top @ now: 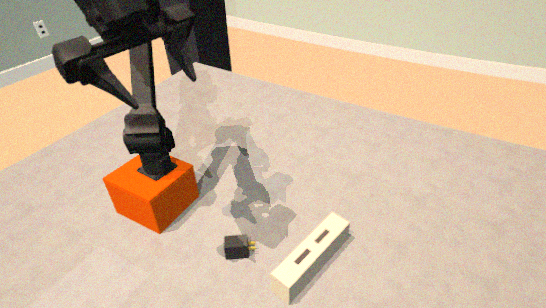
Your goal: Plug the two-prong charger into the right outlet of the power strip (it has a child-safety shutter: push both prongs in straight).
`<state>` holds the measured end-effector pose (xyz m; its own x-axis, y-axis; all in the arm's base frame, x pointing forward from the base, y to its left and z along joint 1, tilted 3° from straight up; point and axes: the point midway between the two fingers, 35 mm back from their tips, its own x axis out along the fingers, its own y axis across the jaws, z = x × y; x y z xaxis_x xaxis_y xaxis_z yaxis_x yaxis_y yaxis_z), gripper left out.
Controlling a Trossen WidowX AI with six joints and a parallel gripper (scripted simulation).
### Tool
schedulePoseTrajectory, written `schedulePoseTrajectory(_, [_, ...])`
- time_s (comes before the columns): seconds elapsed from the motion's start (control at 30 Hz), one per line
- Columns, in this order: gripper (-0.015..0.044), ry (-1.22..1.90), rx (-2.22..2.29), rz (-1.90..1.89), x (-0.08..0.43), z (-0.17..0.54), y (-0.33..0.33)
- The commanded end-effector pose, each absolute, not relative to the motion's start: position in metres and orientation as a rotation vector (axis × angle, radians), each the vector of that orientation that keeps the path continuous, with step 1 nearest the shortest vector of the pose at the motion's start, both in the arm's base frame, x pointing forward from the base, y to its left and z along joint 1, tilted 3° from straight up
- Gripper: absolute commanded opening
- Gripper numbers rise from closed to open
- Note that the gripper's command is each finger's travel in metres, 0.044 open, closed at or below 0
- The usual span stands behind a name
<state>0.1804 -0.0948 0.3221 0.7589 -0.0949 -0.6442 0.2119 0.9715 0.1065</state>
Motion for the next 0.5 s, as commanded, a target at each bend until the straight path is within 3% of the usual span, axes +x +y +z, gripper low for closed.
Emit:
schedulePoseTrajectory(0.0, [0.0440, 0.756, 0.150, -0.125, 0.195, 0.302, -0.102])
schedulePoseTrajectory(0.47, [0.0440, 0.937, 0.033, -0.014, 0.221, 0.245, -0.108])
